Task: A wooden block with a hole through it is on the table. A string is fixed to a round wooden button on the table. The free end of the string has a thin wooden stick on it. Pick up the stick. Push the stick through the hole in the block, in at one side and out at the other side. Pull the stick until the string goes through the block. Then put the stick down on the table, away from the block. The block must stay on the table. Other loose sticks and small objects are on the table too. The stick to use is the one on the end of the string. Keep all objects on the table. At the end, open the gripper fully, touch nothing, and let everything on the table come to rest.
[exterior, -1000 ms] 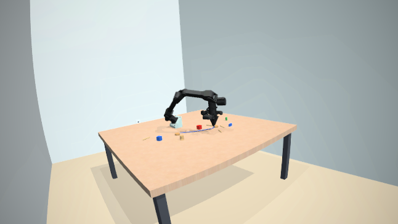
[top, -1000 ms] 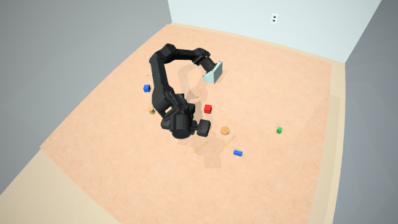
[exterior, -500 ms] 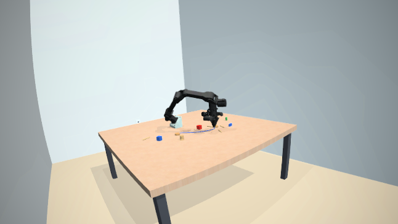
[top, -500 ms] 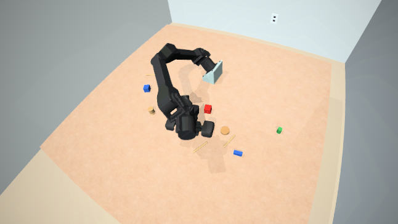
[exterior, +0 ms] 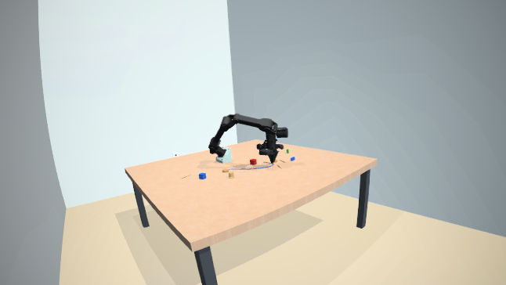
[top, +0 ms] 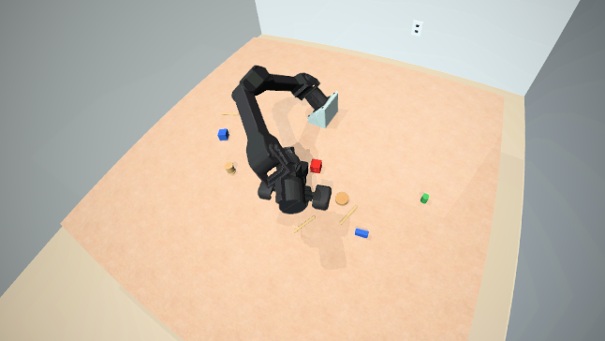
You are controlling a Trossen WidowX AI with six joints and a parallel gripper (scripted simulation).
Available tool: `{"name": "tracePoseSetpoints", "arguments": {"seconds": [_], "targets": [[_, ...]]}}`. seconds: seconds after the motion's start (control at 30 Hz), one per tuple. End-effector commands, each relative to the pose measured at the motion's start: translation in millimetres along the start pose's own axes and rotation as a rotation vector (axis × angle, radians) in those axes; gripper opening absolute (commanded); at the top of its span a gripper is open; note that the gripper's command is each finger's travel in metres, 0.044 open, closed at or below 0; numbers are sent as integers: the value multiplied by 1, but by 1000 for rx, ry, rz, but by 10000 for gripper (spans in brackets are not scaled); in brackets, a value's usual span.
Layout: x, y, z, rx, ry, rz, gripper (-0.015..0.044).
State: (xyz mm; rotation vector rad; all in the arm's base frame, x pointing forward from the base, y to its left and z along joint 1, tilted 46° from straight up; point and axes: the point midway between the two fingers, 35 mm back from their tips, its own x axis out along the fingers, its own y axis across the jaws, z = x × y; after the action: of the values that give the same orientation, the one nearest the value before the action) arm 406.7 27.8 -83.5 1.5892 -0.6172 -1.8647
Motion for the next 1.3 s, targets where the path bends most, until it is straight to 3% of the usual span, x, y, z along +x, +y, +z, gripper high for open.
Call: {"name": "tracePoseSetpoints", "arguments": {"seconds": [0.0, 1.27], "targets": [[3, -5, 3, -1, 0, 1, 0], [13, -16, 33, -2, 0, 1, 0]]}}
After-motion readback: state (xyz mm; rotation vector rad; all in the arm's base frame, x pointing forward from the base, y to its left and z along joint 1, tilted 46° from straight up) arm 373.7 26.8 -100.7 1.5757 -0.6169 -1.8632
